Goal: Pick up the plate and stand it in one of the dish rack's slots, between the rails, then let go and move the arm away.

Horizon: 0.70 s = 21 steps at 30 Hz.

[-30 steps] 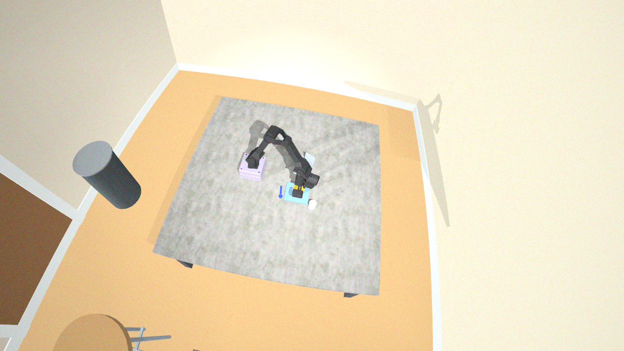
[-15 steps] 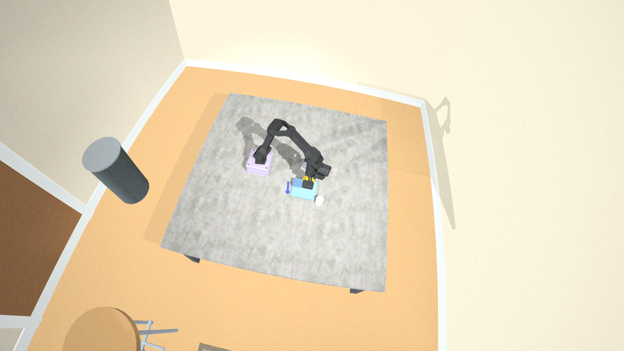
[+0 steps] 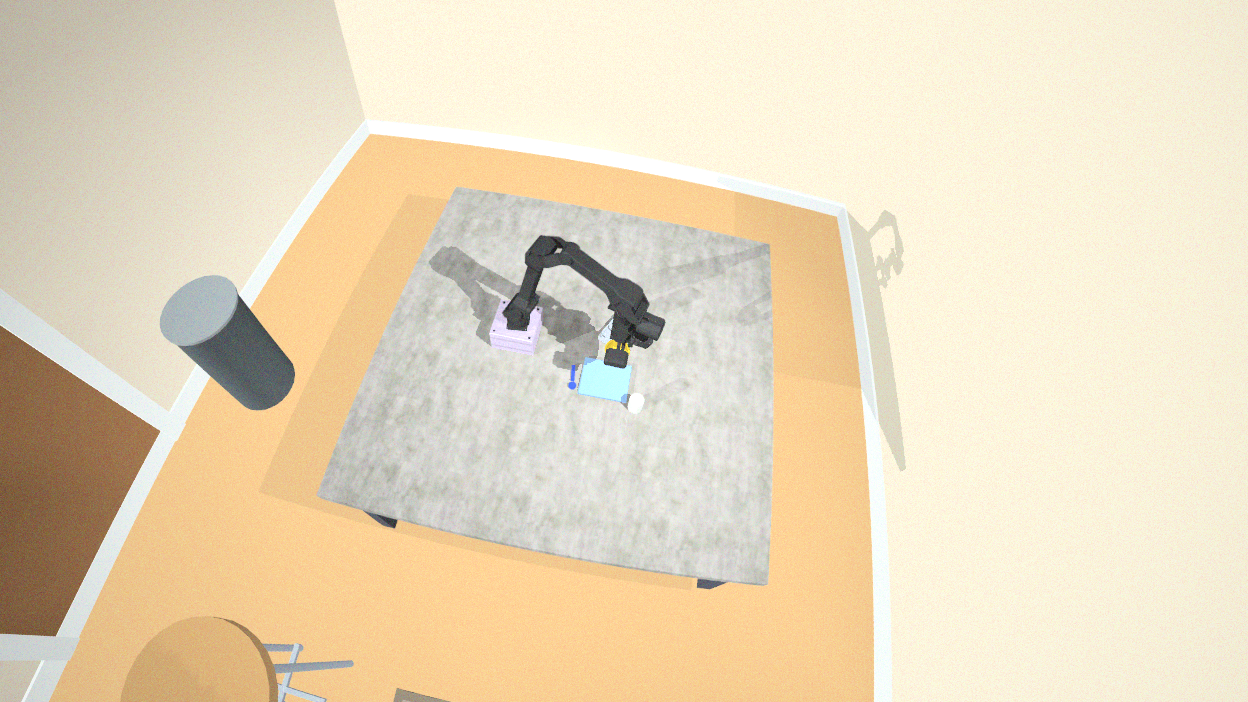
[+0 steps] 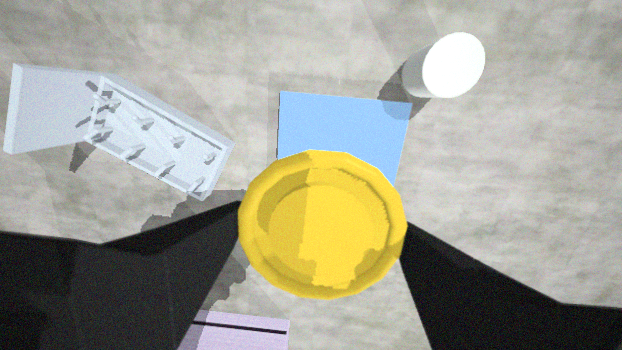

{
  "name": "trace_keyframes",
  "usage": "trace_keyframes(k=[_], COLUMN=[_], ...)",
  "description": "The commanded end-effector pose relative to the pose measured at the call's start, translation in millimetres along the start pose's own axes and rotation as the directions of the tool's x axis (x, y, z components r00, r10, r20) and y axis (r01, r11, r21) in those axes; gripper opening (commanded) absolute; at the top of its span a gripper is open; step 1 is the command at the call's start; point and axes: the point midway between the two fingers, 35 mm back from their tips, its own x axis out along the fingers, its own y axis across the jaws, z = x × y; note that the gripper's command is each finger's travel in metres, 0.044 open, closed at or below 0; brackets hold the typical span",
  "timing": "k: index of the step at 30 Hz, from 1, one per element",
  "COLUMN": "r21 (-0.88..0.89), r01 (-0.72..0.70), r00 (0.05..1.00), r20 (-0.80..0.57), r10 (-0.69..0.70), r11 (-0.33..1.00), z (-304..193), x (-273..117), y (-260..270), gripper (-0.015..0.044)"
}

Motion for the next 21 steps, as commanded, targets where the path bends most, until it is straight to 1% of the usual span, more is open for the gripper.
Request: trace_keyframes(k=[1,5,9,14,21], r21=[-0.003,-0.003,0.02,0.187,0.397], r01=[0.005,0.005,0.004,0.0,-0.005], r00=[1.0,1.0,1.0,1.0,1.0], r20=[0.011,0.011,0.011,0.01,0.009], r10=[-0.005,-0.005,-0.004,-0.002,0.001], r11=[1.0,1.0,1.0,0.982,0.918], z=[0,-1,-2,-18,-43], x=[-18,-30,-31,-32,-30], y=[0,0,5,38,76], gripper=[0.0,0.0,0.0,0.0,0.0])
